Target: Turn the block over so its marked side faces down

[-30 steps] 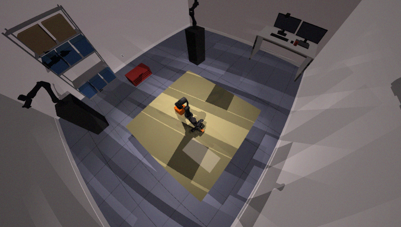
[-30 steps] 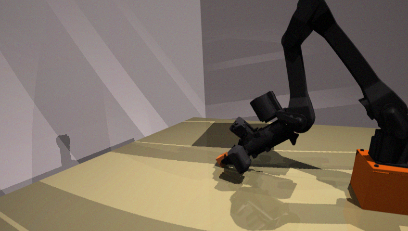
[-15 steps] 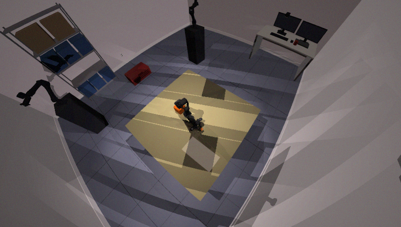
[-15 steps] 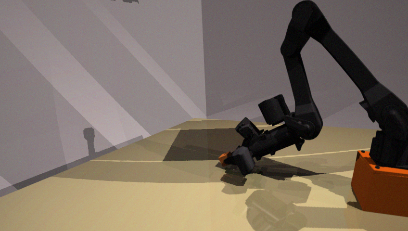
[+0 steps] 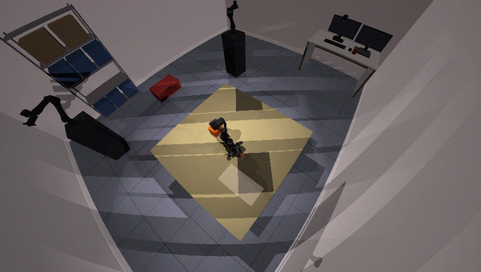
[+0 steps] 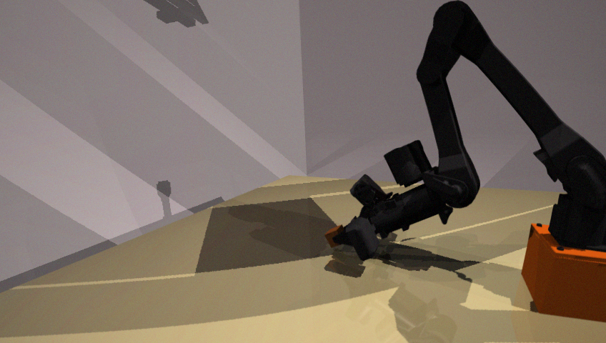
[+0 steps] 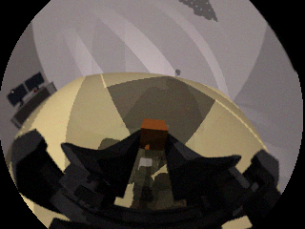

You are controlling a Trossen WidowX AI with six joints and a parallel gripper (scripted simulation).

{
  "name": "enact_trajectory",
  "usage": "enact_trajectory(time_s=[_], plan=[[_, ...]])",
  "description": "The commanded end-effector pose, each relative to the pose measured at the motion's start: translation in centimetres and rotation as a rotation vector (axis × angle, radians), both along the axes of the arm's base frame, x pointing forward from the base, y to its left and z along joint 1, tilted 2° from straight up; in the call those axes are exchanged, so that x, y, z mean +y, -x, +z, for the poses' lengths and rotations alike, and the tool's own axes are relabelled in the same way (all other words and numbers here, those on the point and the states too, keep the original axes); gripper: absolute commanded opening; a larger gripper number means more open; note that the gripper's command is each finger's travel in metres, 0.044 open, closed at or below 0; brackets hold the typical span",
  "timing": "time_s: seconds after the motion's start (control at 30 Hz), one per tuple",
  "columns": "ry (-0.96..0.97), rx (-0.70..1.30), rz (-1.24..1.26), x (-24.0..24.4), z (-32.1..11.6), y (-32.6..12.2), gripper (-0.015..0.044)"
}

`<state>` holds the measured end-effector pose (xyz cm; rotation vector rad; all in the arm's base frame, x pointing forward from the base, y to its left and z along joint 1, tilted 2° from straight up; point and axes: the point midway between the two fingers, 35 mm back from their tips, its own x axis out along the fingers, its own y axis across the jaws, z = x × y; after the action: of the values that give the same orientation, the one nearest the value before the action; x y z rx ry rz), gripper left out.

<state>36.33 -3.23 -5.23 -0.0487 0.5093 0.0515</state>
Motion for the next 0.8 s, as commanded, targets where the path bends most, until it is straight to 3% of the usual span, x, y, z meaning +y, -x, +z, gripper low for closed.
enact_trajectory(time_s=[0.0,0.27,0.77], plan=[[-0.006,-0.002,0.001,0.05,0.04,0.0,0.0236],[-0.006,-0.002,0.001,0.05,0.04,0.0,0.044],[-0.006,-0.002,0.001,0.05,0.04,0.0,0.044]])
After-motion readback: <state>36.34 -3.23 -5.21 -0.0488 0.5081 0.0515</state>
